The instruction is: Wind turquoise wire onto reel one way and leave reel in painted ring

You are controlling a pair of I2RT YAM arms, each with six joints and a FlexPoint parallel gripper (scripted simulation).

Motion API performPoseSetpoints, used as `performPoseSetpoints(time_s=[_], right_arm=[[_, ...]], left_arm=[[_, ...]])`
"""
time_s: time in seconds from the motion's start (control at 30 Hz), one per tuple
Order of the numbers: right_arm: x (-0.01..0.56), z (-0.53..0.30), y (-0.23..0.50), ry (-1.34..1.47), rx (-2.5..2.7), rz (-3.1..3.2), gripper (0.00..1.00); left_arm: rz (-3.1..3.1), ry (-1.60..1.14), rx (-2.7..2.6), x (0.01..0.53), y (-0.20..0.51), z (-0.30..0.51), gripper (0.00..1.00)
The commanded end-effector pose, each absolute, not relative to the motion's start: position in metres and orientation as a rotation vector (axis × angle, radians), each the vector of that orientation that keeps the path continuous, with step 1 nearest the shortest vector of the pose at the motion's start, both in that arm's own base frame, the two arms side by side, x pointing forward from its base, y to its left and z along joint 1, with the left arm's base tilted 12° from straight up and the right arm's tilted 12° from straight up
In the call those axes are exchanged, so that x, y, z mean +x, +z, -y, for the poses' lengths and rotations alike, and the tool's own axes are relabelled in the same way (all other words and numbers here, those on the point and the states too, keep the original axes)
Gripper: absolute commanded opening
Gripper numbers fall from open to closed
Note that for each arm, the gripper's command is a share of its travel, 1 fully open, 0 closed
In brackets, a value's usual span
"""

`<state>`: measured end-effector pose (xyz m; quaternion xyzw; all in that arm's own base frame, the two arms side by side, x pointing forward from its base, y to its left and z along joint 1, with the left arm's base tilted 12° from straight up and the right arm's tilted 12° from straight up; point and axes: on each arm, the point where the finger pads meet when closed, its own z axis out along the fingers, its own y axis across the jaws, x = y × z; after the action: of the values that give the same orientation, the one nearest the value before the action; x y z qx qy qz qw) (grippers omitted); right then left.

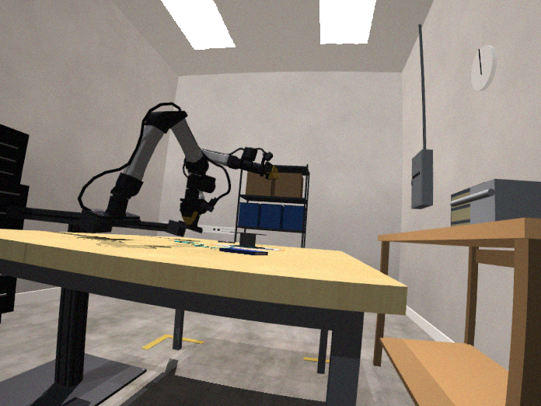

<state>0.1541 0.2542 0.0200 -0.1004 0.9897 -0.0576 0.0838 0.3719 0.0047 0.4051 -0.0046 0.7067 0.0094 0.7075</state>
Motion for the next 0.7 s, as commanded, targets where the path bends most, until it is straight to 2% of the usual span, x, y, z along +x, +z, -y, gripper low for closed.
performPoseSetpoints(time_s=[0.0,0.67], right_arm=[[0.159,-0.261,0.015,-0.146,-0.289,-2.936,0.30],[0.177,-0.267,-0.041,-0.146,-0.289,-2.936,0.30]], left_arm=[[-1.571,0.000,0.000,0.375,0.402,0.000,1.00],[-1.571,0.000,0.000,0.375,0.402,0.000,1.00]])
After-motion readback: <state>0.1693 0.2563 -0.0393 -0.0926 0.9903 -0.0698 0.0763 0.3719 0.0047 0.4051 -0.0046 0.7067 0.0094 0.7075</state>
